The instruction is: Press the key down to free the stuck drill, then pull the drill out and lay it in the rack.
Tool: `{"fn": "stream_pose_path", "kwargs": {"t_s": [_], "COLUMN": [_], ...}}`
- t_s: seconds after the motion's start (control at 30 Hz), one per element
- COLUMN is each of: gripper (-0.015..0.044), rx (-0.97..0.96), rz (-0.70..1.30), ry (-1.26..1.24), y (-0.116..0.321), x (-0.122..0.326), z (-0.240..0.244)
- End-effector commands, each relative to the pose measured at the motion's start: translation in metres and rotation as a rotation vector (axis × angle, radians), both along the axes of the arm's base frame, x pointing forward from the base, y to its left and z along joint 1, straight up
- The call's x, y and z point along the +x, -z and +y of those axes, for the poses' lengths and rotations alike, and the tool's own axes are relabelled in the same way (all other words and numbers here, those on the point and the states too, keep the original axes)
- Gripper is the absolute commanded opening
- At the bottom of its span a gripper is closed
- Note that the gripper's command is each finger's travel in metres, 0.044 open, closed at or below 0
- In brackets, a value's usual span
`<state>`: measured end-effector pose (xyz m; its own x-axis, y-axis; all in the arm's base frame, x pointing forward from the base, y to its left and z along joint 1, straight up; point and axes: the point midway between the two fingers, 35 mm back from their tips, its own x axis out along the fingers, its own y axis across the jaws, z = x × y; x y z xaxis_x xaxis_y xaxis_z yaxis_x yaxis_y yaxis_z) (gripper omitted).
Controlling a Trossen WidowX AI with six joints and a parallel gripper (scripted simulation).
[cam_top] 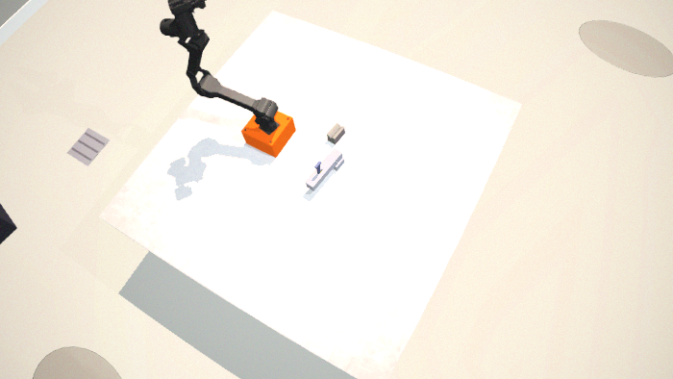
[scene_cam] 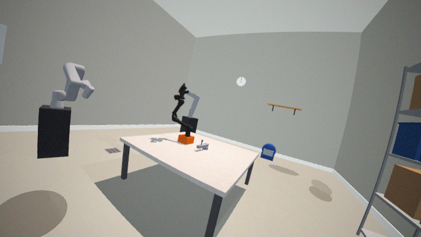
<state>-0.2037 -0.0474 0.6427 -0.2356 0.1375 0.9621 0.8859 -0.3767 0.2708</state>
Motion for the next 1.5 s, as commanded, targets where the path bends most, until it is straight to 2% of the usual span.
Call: {"fn": "stream_pose_path", "kwargs": {"t_s": [0.0,0.27,0.47,0.57,0.67,0.97,1.23,1.47], "gripper": [0.0374,0.0164,0.0006,0.0,0.0,0.0,0.0,0.0], "rx": [0.0,-0.003,-0.093,-0.123,-0.142,-0.104,0.082,0.376], "rz": [0.0,0.008,0.266,0.417,0.57,1.018,1.459,1.827], "ry": [0.0,-0.004,-0.13,-0.201,-0.188,-0.394,-0.587,-0.734], "y": [0.0,-0.001,-0.019,-0.022,-0.011,0.022,0.092,0.182], "x": [0.0,0.002,0.084,0.132,0.176,0.309,0.425,0.505], "z": [0.0,0.001,0.036,0.053,0.068,0.098,0.111,0.108]}}
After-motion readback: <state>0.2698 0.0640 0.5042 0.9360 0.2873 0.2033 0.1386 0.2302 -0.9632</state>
